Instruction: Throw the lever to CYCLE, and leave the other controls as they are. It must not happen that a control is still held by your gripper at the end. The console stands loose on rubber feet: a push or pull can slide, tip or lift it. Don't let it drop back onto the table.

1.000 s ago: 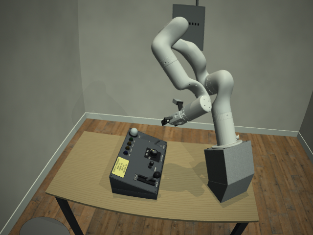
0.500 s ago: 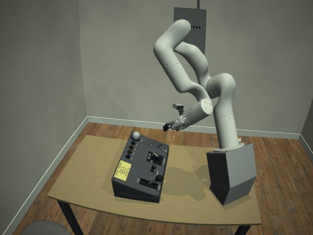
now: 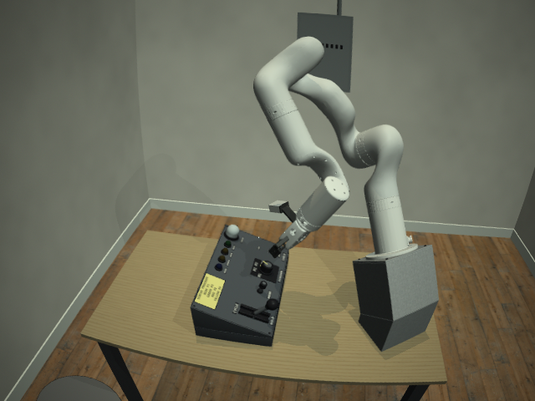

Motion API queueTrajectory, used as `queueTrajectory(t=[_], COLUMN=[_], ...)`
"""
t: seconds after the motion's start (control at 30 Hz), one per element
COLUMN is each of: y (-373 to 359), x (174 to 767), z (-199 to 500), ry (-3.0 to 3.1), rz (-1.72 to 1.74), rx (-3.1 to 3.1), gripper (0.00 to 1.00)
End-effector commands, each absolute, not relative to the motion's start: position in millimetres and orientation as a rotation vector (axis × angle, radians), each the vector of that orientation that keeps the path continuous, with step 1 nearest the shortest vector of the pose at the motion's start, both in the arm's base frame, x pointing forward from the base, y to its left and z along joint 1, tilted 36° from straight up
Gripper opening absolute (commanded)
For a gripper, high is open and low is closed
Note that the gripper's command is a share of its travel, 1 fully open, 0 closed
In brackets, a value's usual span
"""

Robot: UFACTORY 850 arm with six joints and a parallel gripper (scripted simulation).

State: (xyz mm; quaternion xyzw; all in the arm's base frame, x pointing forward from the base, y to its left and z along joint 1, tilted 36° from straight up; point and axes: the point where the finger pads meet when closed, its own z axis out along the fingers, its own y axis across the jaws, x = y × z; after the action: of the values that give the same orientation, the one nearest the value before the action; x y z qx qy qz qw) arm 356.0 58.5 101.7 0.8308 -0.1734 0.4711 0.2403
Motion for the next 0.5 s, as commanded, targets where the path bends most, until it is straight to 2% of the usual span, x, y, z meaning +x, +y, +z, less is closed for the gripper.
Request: queueTrajectory(t=[0.0,0.47], y=[97.3,169.3], x=[370.2,385.0], z=[64.5,10.9], ry=[-0.268,0.148], rz=[1.100,0.837], rx=[2.362,2.488], gripper=[1.00,1.00])
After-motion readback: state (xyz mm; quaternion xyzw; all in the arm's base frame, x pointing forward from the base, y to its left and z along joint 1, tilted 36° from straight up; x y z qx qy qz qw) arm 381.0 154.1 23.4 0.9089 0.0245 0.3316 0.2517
